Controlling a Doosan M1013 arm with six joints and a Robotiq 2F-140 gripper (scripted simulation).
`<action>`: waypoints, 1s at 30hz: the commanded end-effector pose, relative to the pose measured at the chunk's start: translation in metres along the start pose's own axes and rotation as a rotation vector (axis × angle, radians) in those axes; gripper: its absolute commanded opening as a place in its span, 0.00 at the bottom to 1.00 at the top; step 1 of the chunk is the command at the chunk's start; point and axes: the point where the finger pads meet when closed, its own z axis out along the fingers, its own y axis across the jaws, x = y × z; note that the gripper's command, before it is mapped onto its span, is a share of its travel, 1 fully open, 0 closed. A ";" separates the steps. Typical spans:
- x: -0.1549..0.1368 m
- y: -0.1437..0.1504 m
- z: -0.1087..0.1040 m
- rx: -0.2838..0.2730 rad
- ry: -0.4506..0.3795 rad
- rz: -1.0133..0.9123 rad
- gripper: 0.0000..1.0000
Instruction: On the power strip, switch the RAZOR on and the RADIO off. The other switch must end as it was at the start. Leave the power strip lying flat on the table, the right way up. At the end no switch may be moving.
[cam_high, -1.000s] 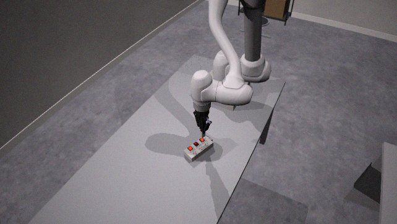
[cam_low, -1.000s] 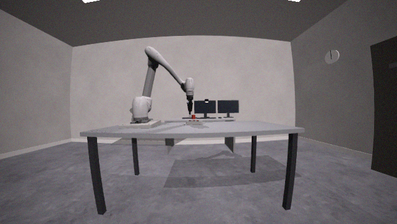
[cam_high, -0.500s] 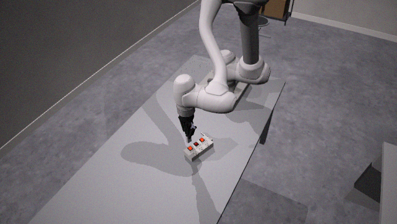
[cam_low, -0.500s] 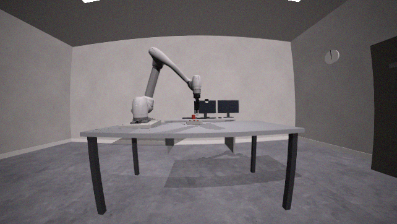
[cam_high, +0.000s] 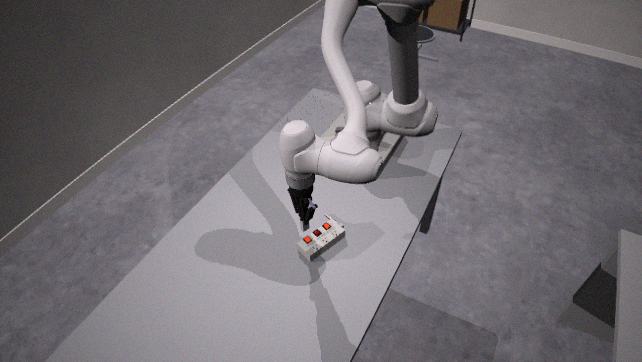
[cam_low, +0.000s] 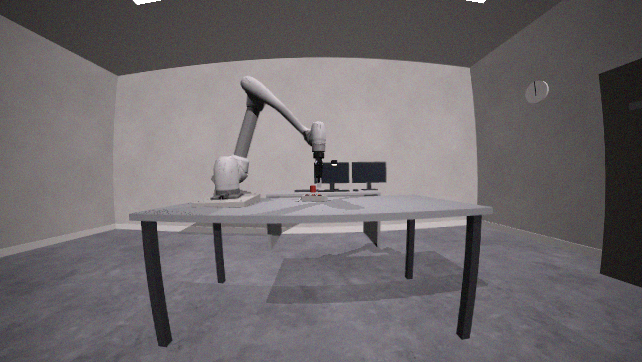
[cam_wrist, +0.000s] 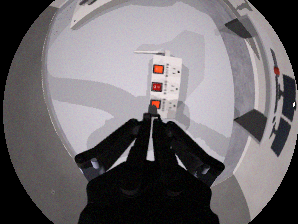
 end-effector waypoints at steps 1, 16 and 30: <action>0.000 0.000 0.000 0.000 0.000 0.000 0.00; 0.000 0.000 0.000 0.000 0.000 0.000 0.00; 0.000 0.000 0.003 0.000 0.000 0.000 0.00</action>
